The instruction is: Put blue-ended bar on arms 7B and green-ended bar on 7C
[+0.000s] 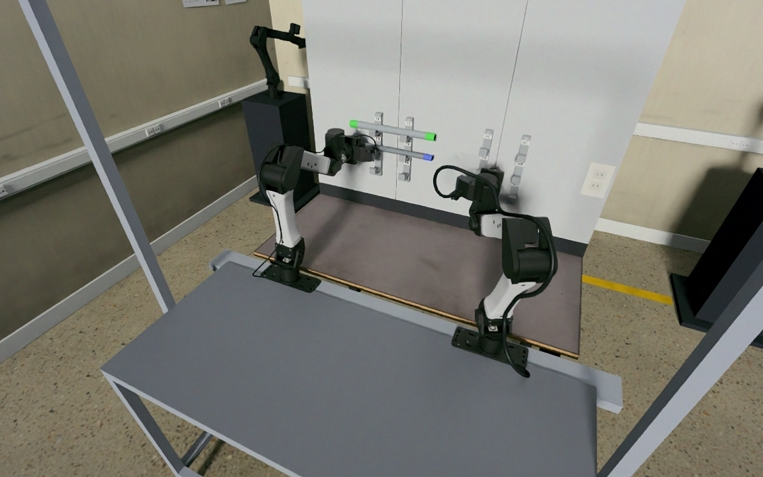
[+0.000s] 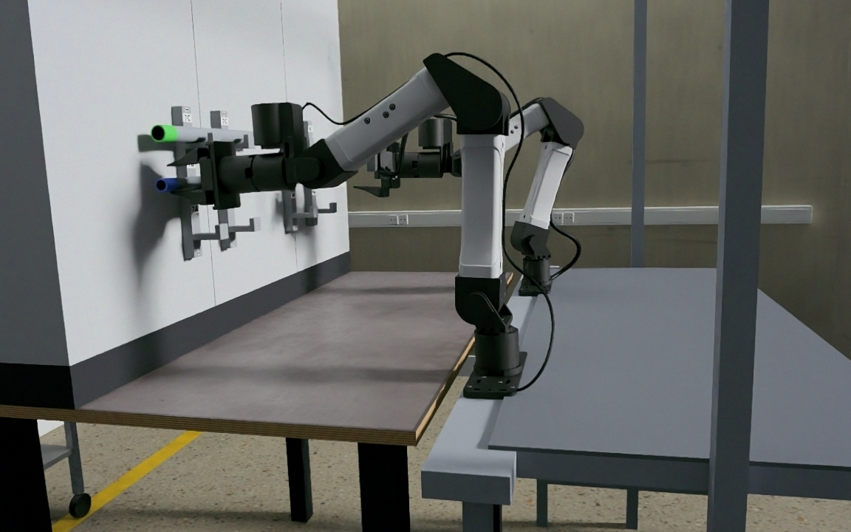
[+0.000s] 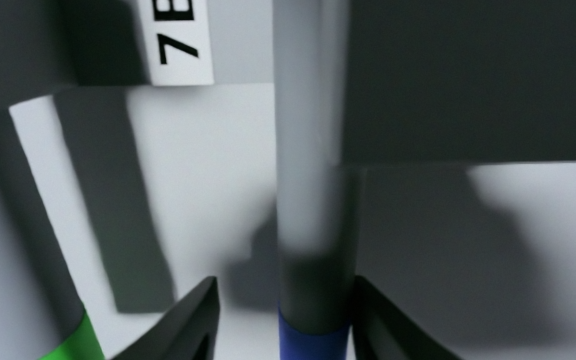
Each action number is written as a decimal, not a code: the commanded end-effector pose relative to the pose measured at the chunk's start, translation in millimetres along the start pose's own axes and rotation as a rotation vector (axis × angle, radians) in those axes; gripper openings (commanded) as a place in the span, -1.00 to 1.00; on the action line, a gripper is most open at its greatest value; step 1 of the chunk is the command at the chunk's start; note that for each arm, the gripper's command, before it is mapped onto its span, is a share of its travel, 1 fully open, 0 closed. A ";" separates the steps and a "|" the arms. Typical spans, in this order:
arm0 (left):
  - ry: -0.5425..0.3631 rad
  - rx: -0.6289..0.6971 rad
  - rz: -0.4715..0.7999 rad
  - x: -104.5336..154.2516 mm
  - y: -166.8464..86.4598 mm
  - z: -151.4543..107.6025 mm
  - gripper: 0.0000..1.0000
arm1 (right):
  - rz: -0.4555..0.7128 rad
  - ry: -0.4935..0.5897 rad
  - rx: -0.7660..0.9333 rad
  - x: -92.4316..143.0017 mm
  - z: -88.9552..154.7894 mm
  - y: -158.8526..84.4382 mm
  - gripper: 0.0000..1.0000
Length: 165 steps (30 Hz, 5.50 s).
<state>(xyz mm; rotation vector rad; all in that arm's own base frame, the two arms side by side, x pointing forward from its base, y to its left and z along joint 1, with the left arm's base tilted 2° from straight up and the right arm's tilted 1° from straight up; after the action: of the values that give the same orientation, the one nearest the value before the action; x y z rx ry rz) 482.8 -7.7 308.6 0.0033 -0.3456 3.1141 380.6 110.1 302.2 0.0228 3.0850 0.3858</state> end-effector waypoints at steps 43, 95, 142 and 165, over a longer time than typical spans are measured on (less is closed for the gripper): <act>0.028 0.012 0.012 21.4 8.7 -31.2 1.00 | 0.001 0.022 0.013 3.1 4.9 -4.3 1.00; 0.028 0.012 0.012 77.3 3.5 -8.0 1.00 | 0.001 0.022 0.013 3.1 4.9 -4.3 1.00; 0.028 0.012 0.012 101.7 71.9 11.8 1.00 | 0.001 0.022 0.013 3.1 4.9 -4.3 1.00; 0.028 0.012 0.012 113.0 103.6 21.0 1.00 | 0.001 0.022 0.013 3.1 4.9 -4.3 1.00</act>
<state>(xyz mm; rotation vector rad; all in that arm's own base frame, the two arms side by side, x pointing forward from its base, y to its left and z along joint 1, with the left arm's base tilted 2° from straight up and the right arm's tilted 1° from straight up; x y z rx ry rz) 371.7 -116.7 308.2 -0.0690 -0.3095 3.1008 380.6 110.1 302.2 0.0228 3.0850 0.3858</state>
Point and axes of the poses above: on each arm, the point where the finger pads meet when closed, its own x axis back along the fingers, its own z axis across the jaws, y = z × x, the point moved 1 cm from there along x, back along the fingers, and after that the axes turned 13 degrees about -x, right-handed, at the moved point
